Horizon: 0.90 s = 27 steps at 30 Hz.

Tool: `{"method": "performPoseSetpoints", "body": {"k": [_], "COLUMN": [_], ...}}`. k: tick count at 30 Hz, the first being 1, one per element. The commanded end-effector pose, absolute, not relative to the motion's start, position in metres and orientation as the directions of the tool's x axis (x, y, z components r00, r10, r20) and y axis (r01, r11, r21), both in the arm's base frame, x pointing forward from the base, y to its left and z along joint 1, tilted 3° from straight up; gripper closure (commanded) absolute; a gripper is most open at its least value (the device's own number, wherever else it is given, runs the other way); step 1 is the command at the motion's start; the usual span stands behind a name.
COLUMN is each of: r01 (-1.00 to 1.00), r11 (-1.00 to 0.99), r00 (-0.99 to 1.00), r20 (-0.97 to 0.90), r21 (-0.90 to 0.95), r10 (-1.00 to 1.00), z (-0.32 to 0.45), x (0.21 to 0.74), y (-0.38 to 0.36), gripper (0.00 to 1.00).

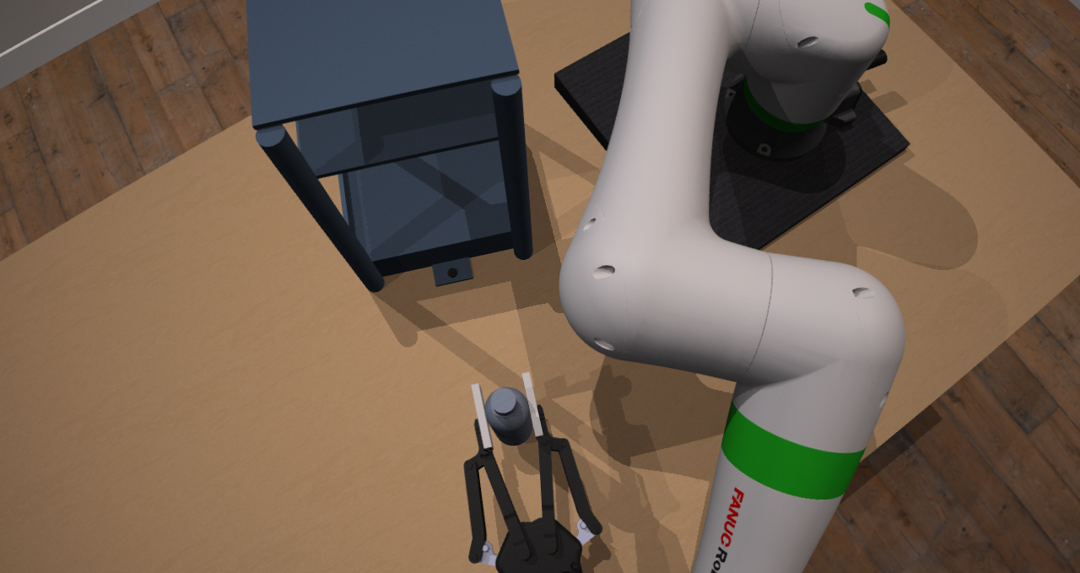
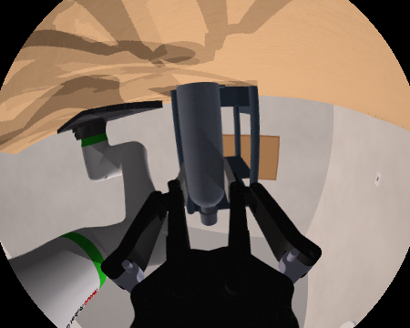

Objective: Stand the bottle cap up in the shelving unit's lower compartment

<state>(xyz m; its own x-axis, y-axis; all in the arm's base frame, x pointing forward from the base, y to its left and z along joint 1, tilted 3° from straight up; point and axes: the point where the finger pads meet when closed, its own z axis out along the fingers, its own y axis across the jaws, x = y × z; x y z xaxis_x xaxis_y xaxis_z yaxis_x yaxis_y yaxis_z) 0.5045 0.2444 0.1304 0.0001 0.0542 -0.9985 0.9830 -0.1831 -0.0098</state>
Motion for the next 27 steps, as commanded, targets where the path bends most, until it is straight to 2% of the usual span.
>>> {"method": "performPoseSetpoints", "body": {"k": [1,27], "r01": [0.983,0.983], "r11": [-0.183,-0.183], "r00": [0.000,0.000], "r20": [-0.999,-0.999], "r21": [-0.010,-0.010], "r10": [0.054,0.054], "z": [0.143,0.175], "x": [0.505,0.504], "y": [0.244,0.242], "gripper": [1.00,1.00]}}
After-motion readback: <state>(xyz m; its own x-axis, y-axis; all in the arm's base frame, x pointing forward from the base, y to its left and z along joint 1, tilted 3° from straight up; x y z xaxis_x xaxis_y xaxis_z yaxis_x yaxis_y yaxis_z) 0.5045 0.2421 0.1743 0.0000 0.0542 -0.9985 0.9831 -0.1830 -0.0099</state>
